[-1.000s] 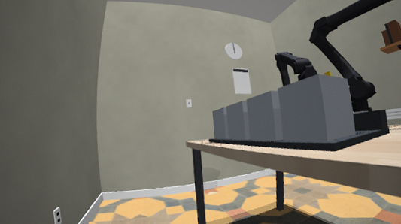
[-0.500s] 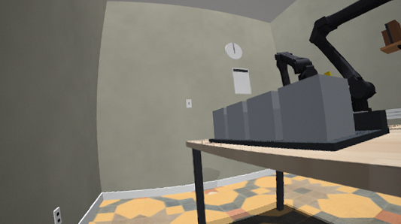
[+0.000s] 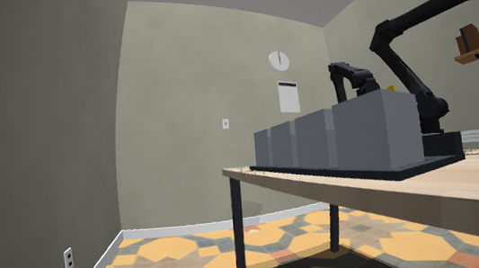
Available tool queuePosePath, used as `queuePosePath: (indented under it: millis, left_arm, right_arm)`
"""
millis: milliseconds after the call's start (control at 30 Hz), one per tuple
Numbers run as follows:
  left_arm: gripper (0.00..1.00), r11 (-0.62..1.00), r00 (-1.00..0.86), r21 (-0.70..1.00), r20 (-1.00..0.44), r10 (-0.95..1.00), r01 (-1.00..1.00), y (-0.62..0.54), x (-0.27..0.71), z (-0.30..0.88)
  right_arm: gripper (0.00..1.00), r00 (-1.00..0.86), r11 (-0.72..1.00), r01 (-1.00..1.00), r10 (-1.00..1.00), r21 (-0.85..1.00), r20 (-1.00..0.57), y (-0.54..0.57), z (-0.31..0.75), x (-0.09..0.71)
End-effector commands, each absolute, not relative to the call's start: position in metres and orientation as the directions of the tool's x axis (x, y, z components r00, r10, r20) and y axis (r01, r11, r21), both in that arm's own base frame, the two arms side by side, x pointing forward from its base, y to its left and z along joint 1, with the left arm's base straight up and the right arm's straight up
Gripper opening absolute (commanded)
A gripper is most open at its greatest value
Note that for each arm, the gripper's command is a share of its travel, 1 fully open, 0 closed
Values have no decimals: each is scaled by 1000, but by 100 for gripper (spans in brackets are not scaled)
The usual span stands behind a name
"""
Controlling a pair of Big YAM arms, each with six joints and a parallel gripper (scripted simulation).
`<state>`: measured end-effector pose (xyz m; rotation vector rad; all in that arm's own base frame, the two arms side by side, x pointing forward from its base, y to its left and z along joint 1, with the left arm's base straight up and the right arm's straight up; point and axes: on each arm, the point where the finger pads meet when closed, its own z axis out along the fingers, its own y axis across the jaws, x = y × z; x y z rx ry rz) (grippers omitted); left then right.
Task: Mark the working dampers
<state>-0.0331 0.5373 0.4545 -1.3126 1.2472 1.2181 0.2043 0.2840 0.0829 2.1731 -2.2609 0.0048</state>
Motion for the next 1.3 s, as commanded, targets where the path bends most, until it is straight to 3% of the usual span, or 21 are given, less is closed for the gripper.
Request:
queuePosePath:
  millis: [0, 1267]
  left_arm:
    - [100, -53, 0, 0, -1000, 0, -999, 544, -29, 501]
    - [100, -53, 0, 0, -1000, 0, -999, 544, -29, 501]
  right_arm:
    - [0, -29, 30, -999, -999, -24, -38, 309, 94, 214]
    - [0, -37, 39, -999, -998, -36, -54, 296, 128, 219]
